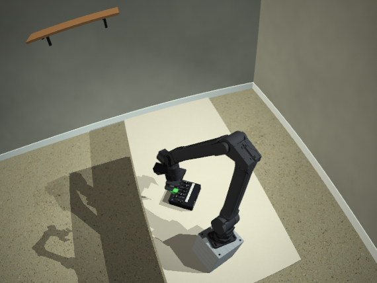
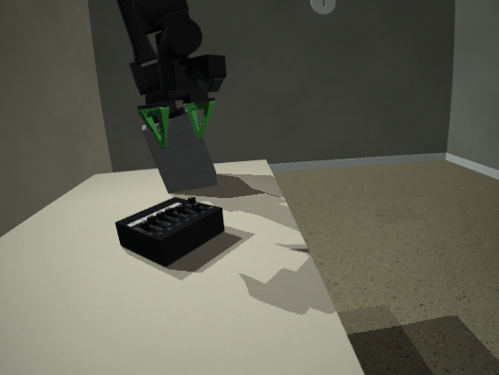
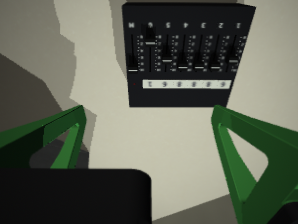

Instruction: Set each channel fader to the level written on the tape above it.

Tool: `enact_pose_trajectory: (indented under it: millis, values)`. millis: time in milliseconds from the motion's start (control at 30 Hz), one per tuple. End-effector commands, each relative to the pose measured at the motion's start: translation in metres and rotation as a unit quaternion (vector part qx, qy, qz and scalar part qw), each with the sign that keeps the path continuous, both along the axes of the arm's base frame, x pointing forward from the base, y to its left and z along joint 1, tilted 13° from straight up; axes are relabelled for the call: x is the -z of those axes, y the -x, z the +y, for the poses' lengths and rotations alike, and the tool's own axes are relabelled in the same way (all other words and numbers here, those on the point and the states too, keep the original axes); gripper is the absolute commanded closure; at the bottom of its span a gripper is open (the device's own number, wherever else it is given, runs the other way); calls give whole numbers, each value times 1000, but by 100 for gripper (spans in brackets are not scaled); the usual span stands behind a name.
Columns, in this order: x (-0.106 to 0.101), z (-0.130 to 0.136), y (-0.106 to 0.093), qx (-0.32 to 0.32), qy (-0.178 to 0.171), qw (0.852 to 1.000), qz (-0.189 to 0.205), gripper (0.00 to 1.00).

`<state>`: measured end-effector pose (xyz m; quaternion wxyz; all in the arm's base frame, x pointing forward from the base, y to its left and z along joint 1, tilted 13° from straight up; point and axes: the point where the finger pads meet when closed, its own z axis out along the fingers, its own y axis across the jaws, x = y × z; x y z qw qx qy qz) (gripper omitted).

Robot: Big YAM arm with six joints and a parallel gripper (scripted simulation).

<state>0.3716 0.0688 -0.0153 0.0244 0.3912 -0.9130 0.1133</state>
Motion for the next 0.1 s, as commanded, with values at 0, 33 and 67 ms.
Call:
enact_pose_trajectory:
  millis: [0, 33, 67]
  values:
    - [-19, 11, -24, 1, -9, 1000, -28, 0]
    - [-19, 11, -24, 1, -9, 1000, -28, 0]
    - [-19, 11, -24, 1, -9, 1000, -28, 0]
